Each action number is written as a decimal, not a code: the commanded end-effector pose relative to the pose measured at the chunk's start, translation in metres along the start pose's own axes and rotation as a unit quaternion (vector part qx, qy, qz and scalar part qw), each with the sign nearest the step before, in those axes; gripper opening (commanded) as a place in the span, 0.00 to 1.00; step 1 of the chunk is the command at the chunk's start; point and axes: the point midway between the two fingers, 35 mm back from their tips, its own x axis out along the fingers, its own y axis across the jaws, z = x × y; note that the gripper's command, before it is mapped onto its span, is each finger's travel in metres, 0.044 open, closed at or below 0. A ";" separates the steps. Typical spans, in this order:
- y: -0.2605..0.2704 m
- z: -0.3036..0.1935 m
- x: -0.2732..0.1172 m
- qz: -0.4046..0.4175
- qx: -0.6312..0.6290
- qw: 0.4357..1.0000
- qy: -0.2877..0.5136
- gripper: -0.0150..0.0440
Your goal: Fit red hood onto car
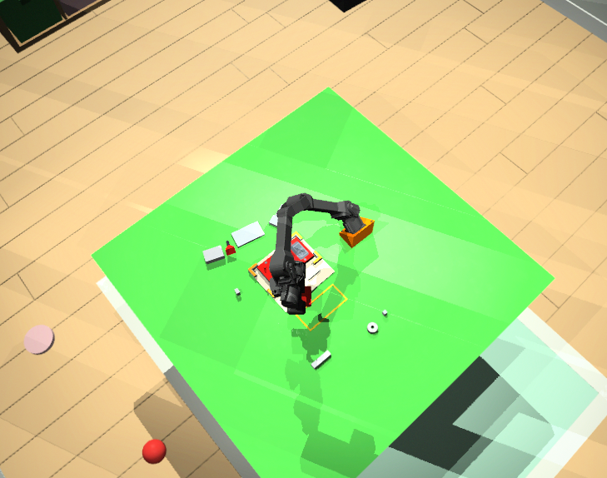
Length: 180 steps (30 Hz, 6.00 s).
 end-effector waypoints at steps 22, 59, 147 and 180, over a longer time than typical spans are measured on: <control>-0.074 0.055 -0.001 -0.003 -0.174 0.985 -0.003 0.25; -0.155 0.087 0.031 -0.017 -0.349 0.937 -0.002 0.25; -0.155 0.086 0.066 -0.017 -0.349 0.937 -0.002 0.25; -0.155 0.087 0.078 -0.017 -0.347 0.938 -0.003 0.25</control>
